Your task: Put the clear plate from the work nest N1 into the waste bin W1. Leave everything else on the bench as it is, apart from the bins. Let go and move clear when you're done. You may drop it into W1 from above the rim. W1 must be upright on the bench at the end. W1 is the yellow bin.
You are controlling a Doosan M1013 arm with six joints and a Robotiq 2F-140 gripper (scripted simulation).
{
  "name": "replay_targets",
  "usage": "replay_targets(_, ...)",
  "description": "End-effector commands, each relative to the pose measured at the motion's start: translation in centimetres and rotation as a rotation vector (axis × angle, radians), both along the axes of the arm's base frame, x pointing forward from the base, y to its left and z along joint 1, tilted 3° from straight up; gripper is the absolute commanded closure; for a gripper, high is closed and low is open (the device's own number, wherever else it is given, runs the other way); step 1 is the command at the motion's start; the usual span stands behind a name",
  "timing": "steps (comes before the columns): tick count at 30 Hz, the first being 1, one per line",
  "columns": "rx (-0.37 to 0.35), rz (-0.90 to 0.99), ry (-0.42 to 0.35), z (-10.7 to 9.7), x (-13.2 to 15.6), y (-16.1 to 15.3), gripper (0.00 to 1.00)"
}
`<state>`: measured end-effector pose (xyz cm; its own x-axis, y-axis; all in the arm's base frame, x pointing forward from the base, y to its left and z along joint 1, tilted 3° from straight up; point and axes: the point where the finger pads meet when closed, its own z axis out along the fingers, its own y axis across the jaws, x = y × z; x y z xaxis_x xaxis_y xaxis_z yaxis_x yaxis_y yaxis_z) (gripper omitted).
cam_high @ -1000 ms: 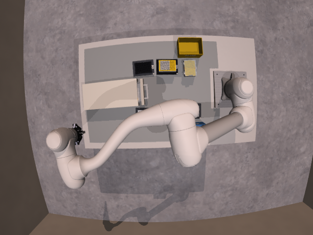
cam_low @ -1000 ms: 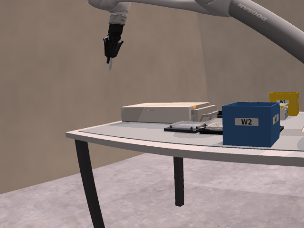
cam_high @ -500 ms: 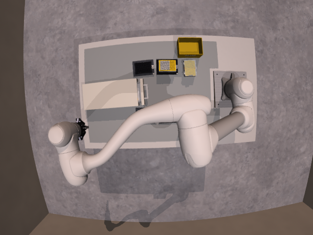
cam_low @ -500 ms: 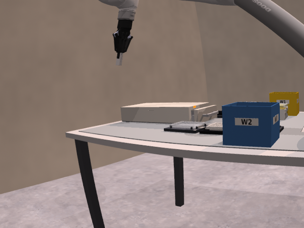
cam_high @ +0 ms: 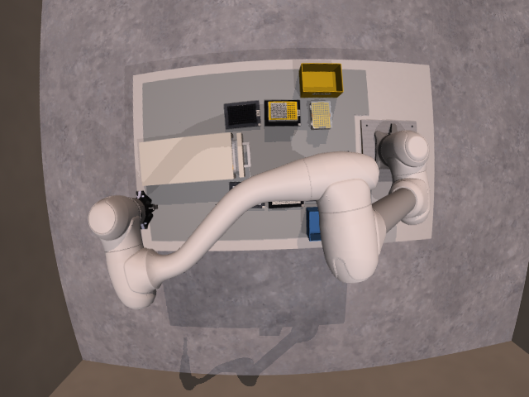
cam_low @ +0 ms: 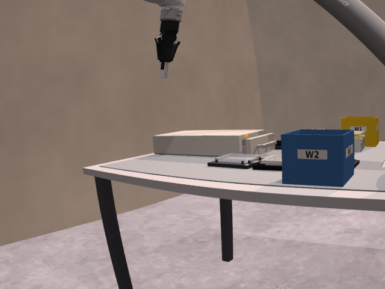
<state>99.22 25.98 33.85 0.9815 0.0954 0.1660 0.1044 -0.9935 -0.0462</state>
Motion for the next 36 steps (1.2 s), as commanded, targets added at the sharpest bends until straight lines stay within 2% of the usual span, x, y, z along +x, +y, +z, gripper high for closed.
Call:
replay_targets(1,-0.007,0.0,-0.002,0.3,-1.4,-1.6,0.9)
replay_targets(9,-0.015,-0.004,0.007,0.7,-4.4,-3.6,0.9)
replay_targets(13,-0.015,-0.004,0.007,0.8,-4.6,-3.7,0.9)
replay_targets(36,-0.038,-0.015,0.036,1.0,-13.2,-8.6,0.9)
